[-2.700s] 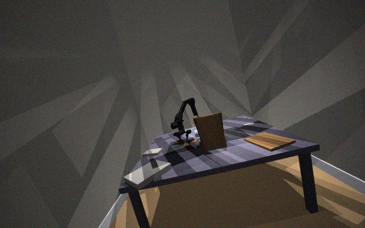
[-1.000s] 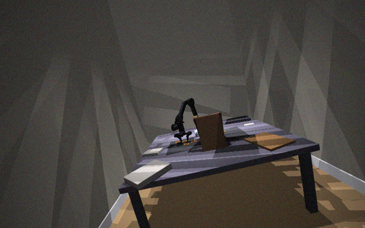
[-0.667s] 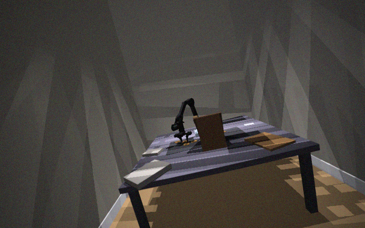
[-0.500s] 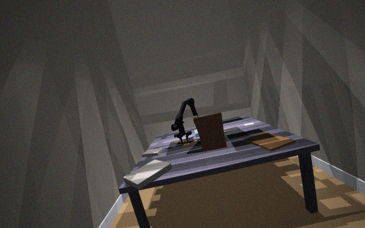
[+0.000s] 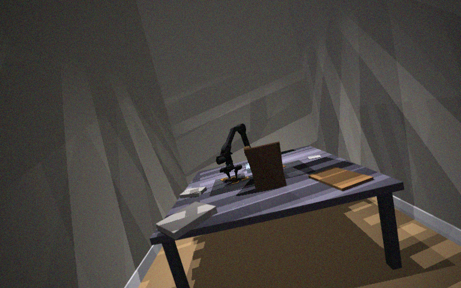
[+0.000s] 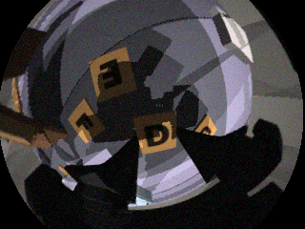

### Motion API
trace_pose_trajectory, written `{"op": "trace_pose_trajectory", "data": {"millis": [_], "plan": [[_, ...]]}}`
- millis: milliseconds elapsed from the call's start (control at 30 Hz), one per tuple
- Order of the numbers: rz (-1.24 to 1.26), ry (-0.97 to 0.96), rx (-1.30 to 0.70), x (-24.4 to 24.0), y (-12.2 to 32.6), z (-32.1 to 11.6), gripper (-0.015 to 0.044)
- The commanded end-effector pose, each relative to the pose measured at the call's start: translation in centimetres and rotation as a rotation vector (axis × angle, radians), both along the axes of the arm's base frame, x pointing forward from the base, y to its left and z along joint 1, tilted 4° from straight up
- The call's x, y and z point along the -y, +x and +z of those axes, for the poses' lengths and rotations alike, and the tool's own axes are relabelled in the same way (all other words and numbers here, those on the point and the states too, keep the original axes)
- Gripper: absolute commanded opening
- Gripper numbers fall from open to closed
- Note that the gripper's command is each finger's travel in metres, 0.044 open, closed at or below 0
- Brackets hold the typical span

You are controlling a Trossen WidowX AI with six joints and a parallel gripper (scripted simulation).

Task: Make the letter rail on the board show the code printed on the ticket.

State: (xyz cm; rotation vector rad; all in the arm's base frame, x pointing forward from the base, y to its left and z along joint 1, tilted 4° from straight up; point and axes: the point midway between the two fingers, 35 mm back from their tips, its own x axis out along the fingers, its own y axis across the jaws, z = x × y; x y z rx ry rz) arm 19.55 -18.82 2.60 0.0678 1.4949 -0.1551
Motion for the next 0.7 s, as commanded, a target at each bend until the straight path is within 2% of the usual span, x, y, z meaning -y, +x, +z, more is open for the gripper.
{"op": "trace_pose_trajectory", "data": {"millis": [0,667], "plan": [[0.004,-0.001,0.005,0.0,0.0,0.3,0.0000],[0.004,-0.001,0.005,-0.1,-0.3,1.3,0.0000]]}}
